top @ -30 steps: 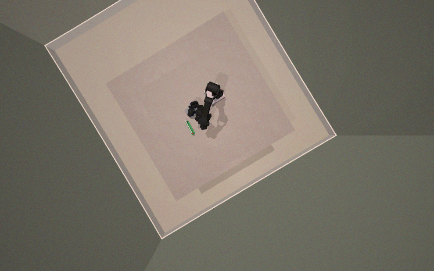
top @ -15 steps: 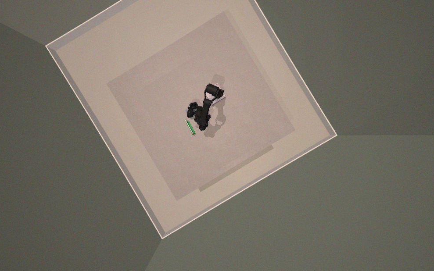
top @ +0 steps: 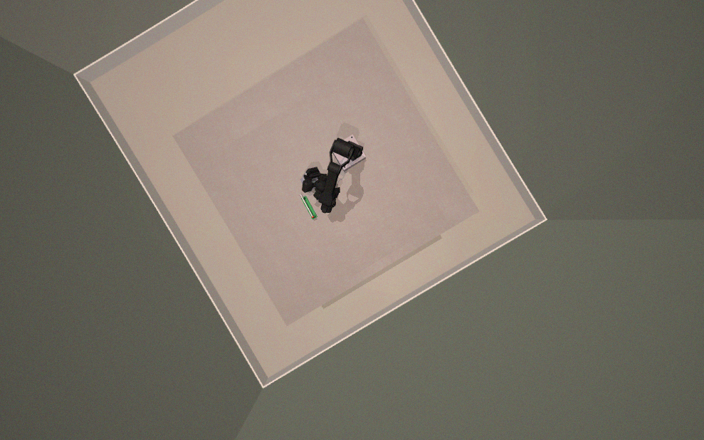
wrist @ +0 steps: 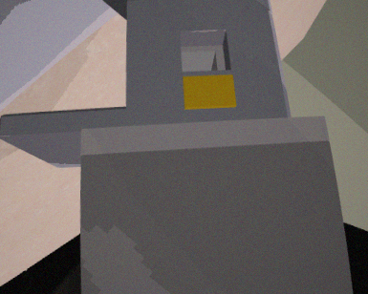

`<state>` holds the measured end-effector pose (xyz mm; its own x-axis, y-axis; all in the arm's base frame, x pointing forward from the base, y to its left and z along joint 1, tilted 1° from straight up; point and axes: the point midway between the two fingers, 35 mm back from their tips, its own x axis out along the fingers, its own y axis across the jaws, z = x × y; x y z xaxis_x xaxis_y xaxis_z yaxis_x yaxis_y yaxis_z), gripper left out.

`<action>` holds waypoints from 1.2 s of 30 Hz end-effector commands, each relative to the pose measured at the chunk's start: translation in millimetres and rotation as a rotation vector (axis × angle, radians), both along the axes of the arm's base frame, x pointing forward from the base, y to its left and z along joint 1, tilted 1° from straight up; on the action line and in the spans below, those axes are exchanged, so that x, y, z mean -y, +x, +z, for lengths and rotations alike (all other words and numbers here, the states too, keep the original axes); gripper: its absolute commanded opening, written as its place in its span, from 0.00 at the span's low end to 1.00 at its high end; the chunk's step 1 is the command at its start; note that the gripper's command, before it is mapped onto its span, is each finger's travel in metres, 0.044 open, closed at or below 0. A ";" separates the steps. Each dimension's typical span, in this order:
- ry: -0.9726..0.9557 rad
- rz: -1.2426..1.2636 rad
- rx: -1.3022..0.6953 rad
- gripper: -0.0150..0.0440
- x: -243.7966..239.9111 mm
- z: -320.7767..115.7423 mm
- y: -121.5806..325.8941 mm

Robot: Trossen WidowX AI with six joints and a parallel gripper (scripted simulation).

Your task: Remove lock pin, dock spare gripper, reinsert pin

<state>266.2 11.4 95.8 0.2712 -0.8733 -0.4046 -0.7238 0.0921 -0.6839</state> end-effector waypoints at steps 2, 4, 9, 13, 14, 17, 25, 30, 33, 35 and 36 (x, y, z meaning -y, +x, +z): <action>0.000 0.000 0.000 0.25 0.0 0.1 0.0; 0.000 0.000 0.000 0.25 0.0 0.1 0.0; 0.000 0.000 0.000 0.25 0.0 0.1 0.0; 0.000 0.000 0.000 0.43 0.0 0.1 0.0; 0.000 0.000 0.000 0.48 0.0 0.1 0.0; 0.000 0.000 0.000 0.61 0.0 0.1 0.0; 0.000 0.000 0.000 0.97 0.0 0.1 0.0; 0.000 0.000 0.000 1.00 -0.1 2.8 -2.7; -0.001 0.001 -0.001 1.00 -0.5 8.3 -7.5; -0.004 0.003 0.000 1.00 -0.6 12.9 -11.0; -0.005 0.003 0.000 1.00 -0.6 14.8 -12.4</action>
